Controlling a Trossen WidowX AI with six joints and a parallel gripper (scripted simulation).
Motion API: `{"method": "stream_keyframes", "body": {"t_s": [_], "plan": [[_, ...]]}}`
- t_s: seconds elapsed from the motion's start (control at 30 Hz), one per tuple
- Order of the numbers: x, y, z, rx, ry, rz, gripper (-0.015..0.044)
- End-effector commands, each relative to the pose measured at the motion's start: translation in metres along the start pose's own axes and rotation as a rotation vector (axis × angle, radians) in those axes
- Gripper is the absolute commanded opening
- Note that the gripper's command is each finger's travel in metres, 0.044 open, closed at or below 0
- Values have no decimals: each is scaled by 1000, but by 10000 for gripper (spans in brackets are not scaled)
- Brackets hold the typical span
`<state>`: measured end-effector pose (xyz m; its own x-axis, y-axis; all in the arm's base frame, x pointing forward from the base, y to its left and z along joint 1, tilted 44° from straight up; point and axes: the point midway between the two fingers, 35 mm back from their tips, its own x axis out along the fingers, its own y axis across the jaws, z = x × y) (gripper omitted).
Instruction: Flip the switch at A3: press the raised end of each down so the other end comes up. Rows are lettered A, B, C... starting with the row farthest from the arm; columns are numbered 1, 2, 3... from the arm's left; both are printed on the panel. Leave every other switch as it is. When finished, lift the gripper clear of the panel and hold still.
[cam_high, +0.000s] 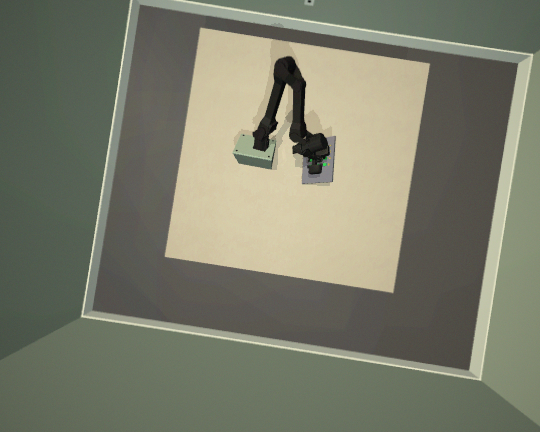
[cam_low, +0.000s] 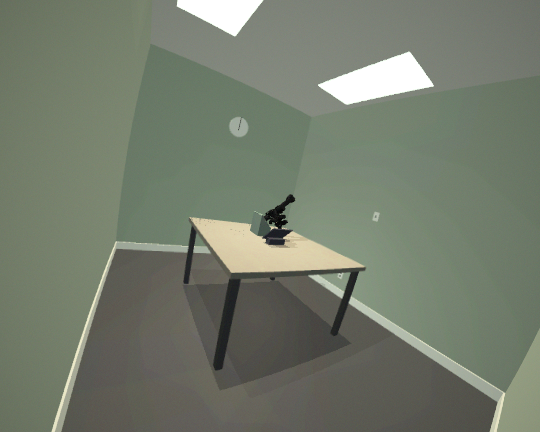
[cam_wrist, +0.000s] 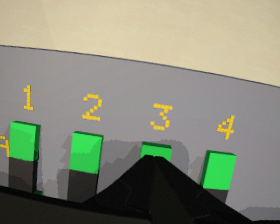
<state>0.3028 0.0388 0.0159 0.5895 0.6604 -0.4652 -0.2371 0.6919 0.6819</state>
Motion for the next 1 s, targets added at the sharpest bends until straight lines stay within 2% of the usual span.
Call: {"method": "stream_keyframes", "body": {"t_s": [0.0,0.23,0.43,0.6,0.97], "plan": [[-2,0,0,-1,0,-1,0],[-63,-2,-2,0,-24,-8,0],[-65,0,-4,1,-26,-8,0],[-70,14,-50,3,-25,-8,0],[-70,15,-52,3,-25,-8,0]]}}
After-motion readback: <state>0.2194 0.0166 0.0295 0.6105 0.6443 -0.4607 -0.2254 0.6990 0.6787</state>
